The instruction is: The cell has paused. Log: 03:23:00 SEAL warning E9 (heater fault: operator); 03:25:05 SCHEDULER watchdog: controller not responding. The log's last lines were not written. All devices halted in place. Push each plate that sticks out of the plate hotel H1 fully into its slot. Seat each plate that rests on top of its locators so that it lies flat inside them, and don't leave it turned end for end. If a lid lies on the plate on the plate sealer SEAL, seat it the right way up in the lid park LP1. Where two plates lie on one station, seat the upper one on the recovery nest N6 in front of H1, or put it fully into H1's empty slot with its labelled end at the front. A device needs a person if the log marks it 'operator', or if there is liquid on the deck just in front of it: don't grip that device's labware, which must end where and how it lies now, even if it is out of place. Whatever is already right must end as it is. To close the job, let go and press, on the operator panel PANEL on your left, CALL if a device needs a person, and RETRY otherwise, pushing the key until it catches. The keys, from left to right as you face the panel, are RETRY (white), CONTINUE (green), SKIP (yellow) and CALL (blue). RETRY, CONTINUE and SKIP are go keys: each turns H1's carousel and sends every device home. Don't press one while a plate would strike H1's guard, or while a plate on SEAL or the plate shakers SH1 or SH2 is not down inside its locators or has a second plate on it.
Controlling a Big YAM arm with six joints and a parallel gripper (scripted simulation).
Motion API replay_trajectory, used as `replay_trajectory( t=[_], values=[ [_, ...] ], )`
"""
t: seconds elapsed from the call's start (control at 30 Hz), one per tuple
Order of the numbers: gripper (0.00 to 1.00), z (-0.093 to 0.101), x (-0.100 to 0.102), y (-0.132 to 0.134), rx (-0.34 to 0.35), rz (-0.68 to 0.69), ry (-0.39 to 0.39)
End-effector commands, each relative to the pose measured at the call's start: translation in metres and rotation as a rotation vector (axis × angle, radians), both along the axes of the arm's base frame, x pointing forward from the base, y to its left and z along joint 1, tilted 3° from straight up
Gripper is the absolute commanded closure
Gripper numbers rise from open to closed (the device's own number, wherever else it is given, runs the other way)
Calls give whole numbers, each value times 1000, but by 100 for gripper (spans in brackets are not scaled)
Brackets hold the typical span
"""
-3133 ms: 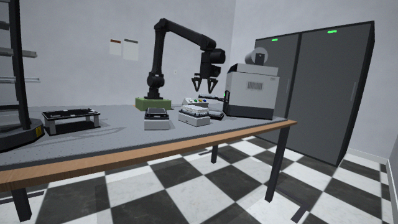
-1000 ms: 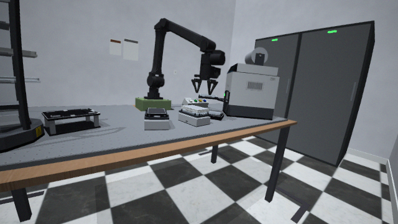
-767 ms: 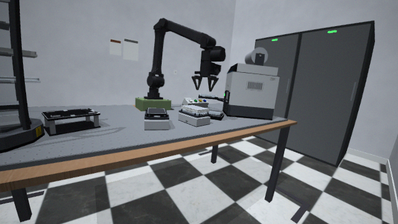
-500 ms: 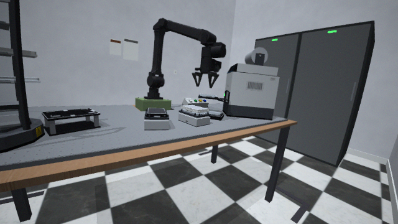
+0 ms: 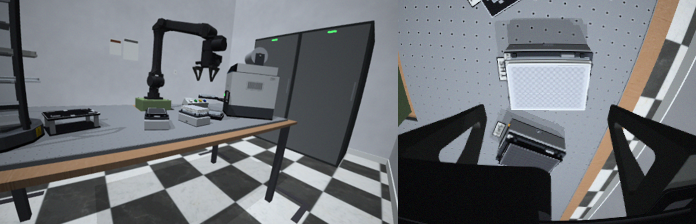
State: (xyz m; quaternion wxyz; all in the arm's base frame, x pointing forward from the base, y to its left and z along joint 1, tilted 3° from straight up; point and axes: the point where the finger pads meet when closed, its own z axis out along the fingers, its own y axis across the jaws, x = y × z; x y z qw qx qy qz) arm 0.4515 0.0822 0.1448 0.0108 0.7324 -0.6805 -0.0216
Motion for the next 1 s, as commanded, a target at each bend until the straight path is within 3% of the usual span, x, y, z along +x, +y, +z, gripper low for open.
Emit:
replay_trajectory(
  t=[0.0, 0.27, 0.3, 0.97],
  values=[
    [0, 45, 18, 1, 14, 6, -72],
    [0, 41, 19, 0, 10, 4, -48],
    [0, 23, 4, -2, 2, 4, 0],
    [0, 23, 4, -2, 2, 4, -1]
  ],
)
